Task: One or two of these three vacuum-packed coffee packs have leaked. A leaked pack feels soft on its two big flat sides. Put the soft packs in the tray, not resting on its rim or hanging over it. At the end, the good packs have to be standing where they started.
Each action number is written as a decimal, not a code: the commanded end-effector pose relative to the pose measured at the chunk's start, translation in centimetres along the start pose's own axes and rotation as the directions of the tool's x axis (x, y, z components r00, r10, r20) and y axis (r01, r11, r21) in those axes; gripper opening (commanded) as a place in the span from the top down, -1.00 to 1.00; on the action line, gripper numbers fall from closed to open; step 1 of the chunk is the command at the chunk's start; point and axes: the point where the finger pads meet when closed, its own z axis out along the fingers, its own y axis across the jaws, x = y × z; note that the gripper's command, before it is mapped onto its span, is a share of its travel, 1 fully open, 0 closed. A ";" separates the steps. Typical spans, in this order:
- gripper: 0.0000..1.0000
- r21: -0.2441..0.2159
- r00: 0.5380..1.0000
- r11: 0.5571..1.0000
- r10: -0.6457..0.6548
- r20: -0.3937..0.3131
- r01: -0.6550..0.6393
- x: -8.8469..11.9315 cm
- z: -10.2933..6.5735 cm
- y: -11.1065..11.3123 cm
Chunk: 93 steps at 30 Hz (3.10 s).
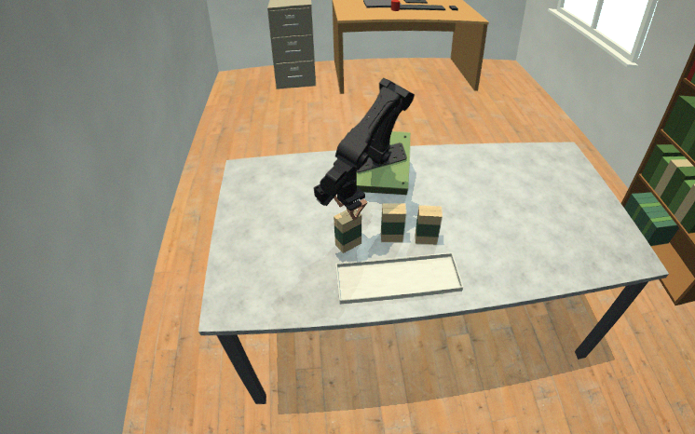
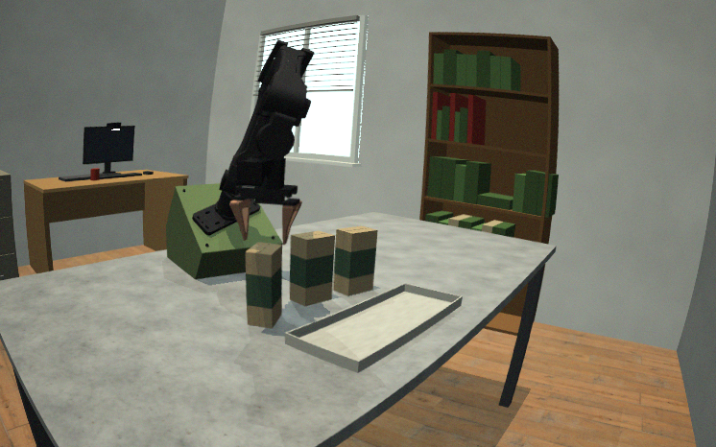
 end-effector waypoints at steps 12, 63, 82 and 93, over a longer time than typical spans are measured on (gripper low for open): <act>-0.55 -0.005 0.998 1.000 -0.007 0.055 0.007 -1.5 -1.0 0.4; -0.55 0.010 1.000 1.000 0.002 -0.007 -0.002 -0.1 2.1 -0.2; -0.55 -0.006 1.000 1.000 -0.006 0.030 0.007 -0.8 4.2 0.4; -0.55 0.000 1.000 1.000 -0.004 0.023 0.004 -0.6 4.5 0.1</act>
